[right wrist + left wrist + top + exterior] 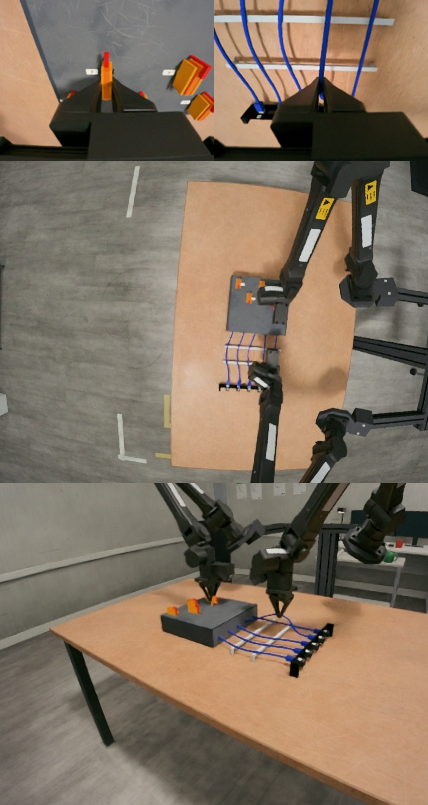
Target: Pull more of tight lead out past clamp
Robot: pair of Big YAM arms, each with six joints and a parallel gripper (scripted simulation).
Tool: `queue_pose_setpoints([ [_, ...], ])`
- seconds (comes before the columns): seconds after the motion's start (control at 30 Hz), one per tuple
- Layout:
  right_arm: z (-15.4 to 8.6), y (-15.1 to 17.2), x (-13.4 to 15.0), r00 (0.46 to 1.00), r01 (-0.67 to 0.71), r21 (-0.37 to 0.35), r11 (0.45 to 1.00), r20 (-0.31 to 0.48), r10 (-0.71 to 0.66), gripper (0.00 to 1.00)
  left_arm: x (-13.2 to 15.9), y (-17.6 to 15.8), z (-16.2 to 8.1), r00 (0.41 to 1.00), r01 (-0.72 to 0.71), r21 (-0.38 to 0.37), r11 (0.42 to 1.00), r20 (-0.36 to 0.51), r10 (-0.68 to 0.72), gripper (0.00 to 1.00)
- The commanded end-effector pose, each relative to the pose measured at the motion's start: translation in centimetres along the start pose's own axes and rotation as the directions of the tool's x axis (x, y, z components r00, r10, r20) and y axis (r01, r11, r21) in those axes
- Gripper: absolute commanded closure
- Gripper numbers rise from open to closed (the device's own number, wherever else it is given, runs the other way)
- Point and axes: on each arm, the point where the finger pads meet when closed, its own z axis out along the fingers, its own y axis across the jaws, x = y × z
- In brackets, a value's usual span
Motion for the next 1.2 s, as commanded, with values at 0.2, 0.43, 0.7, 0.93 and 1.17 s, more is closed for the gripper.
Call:
queue_pose_setpoints([
  [0.2,-0.2,-0.1,-0.1,1.0,0.0,0.005,1.0,0.002,0.0,0.95,2.2,-3.6,1.0,0.998,-0.035,0.065,0.997,-0.054,0.038,1.0],
  [0.43,-0.2,-0.1,-0.1,1.0,0.0,0.005,1.0,0.002,0.0,0.6,1.7,-4.9,1.8,0.998,-0.026,0.068,0.997,-0.052,0.029,1.0],
  [0.7,-2.1,-0.4,0.0,1.0,0.012,-0.001,1.0,0.003,-0.012,0.6,0.0,-7.1,3.2,0.998,-0.034,0.051,0.998,-0.047,0.037,1.0],
  [0.93,-3.2,0.8,0.1,1.0,0.015,-0.005,1.0,0.002,-0.014,0.38,-1.4,-6.1,3.8,0.999,0.005,-0.003,1.0,-0.035,-0.005,1.0],
  [1.17,-8.2,-1.3,-0.4,1.0,-0.017,0.038,0.999,0.015,0.016,0.36,-1.5,-6.1,3.9,0.999,0.007,-0.005,1.0,-0.035,-0.007,1.0],
])
